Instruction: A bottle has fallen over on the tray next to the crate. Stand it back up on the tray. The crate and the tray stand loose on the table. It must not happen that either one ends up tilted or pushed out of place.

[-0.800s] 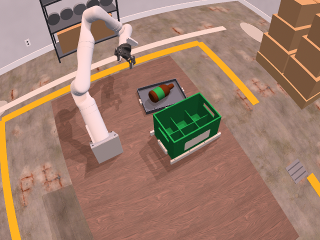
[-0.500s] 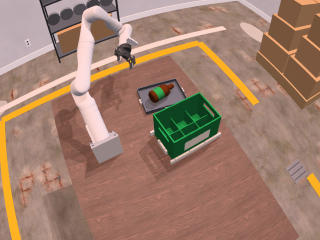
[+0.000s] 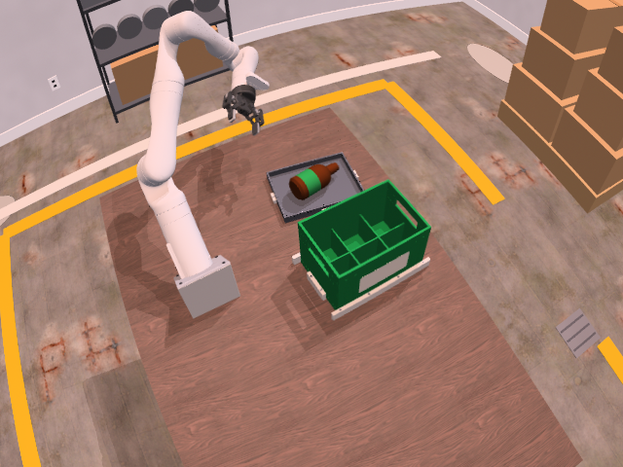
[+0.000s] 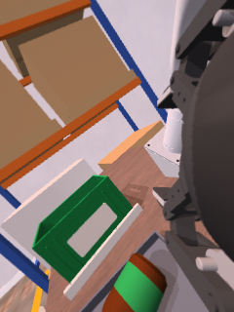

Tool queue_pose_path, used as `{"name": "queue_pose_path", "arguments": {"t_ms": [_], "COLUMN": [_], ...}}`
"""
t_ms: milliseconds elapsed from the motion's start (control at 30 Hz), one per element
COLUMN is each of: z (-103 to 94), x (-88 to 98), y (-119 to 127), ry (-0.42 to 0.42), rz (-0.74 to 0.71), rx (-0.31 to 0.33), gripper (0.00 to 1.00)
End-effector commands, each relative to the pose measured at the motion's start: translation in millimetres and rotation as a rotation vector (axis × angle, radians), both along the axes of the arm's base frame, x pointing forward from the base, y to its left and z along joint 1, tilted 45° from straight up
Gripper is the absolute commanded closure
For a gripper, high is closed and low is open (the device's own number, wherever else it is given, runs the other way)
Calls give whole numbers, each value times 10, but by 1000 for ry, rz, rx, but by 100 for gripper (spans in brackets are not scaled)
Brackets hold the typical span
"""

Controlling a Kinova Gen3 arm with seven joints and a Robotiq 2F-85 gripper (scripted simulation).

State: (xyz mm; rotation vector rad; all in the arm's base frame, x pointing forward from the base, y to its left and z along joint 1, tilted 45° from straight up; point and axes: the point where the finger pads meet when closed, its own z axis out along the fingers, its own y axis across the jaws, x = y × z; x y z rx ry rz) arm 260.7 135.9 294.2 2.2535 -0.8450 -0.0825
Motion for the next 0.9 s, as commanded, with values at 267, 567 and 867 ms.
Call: {"name": "queue_pose_path", "arguments": {"t_ms": [267, 567, 867], "z": [-272, -560, -716], "x": [-15, 70, 285], "y": [46, 217, 340], "ry": [16, 33, 35], "rz": [-258, -646, -952], "rx": [77, 176, 234], "gripper": [0, 0, 0]}}
